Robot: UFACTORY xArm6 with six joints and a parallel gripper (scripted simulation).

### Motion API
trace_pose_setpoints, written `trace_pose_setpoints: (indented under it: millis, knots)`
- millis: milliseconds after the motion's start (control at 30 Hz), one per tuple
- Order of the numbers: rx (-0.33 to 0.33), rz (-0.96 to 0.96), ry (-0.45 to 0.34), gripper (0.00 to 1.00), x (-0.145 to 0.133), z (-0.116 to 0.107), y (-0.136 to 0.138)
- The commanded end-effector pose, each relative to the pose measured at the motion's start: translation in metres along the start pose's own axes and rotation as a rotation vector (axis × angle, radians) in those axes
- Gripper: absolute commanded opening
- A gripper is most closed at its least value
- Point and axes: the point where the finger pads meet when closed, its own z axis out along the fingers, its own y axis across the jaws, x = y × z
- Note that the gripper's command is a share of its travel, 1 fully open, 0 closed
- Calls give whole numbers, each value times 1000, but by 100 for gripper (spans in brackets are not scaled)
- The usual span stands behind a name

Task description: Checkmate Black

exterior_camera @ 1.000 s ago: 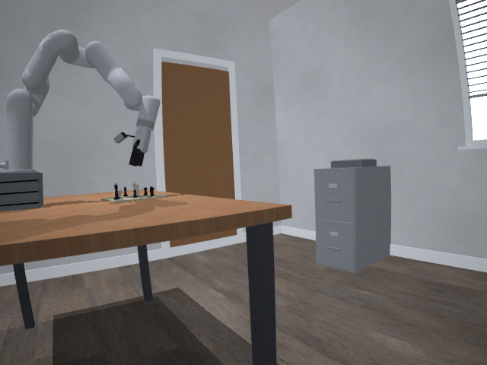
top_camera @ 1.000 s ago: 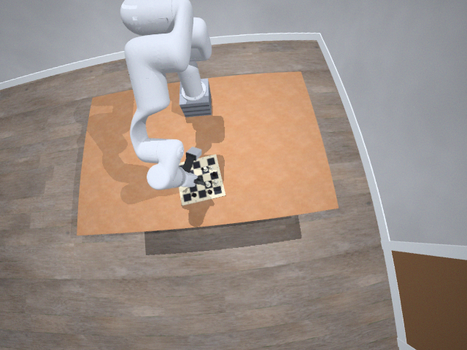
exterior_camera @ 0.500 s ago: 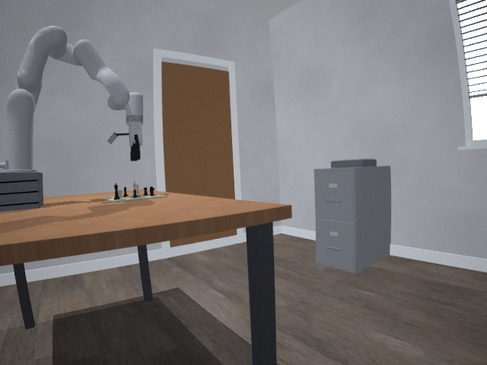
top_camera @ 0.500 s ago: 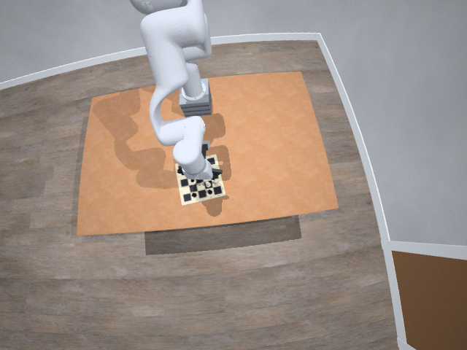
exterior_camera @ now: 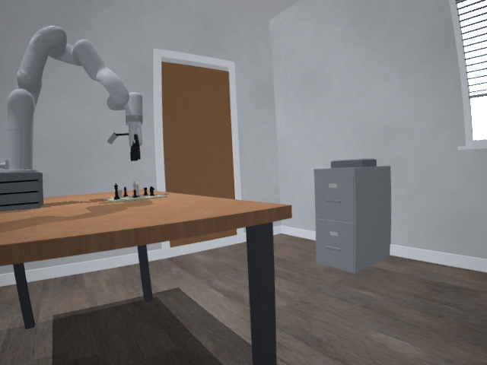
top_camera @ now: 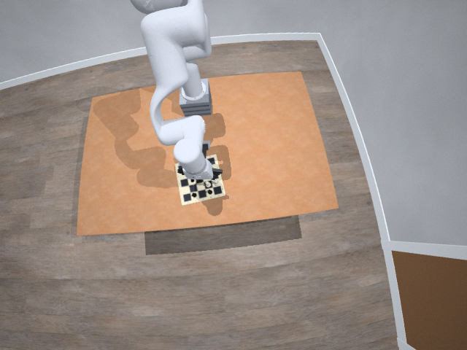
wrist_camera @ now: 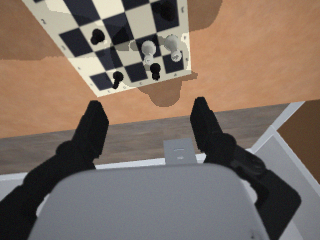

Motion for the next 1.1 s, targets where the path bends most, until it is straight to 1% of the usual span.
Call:
trace_pose_setpoints:
  millis: [0,133,267,433,500,533,633,767,1000,1067]
  knots:
    - [-1,30,-4,100,-2,-1,0]
    - [-1,168,-4,100,-2,2,0]
    - [-2,417,-4,100,-2,8,0]
    - [-12,649,0,100,-2,17,0]
    - [-12,649,0,100,-2,17,0]
    - [-13,789,1,100,-2,19,0]
    - [-22,895,6,100,-2,25,0]
    - [-30,1084,10,100,-2,30,0]
    - [-26,1416,11,100,-2,34,0]
    - [-26,1416,11,100,-2,34,0]
